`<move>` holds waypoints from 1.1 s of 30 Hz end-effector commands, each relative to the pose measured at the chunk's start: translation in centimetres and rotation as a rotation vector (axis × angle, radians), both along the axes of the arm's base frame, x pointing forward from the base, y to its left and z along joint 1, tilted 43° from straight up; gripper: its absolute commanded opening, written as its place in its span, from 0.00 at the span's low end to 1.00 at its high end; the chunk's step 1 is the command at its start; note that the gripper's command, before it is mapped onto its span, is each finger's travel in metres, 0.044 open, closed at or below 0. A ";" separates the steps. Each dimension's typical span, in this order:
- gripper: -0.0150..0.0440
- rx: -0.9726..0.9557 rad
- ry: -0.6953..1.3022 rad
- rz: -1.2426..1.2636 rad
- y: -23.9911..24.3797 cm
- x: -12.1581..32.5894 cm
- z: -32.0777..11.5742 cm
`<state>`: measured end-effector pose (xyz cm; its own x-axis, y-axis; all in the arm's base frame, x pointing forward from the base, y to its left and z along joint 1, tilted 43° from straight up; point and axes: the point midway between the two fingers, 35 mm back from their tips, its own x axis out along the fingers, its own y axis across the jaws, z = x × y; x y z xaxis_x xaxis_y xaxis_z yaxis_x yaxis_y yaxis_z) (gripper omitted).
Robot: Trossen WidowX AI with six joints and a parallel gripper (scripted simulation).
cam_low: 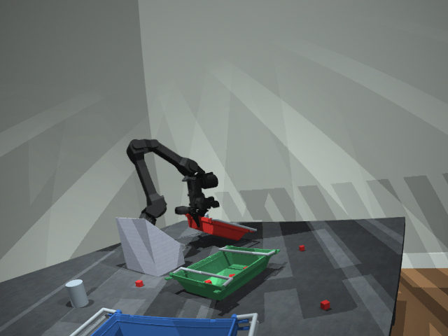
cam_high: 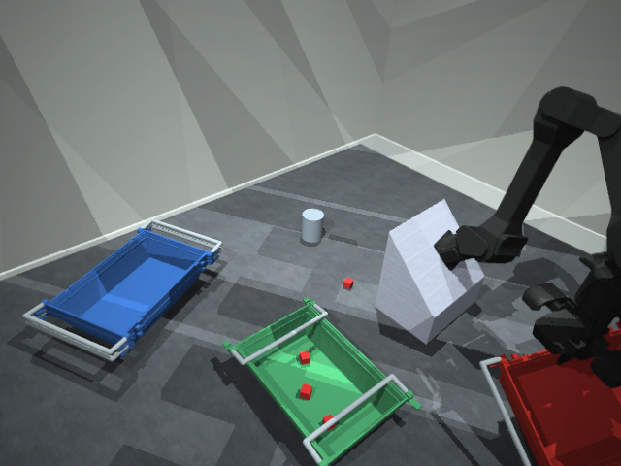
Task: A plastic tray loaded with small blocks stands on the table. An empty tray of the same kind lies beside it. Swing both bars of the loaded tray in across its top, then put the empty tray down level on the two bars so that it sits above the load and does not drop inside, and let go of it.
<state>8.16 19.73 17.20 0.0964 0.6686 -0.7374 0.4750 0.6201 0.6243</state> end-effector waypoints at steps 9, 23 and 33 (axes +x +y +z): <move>0.25 0.022 -0.018 0.002 -0.8 0.6 4.9; 0.25 0.024 -0.020 0.002 -2.7 0.6 10.7; 0.25 0.025 -0.020 0.002 -2.9 0.6 11.3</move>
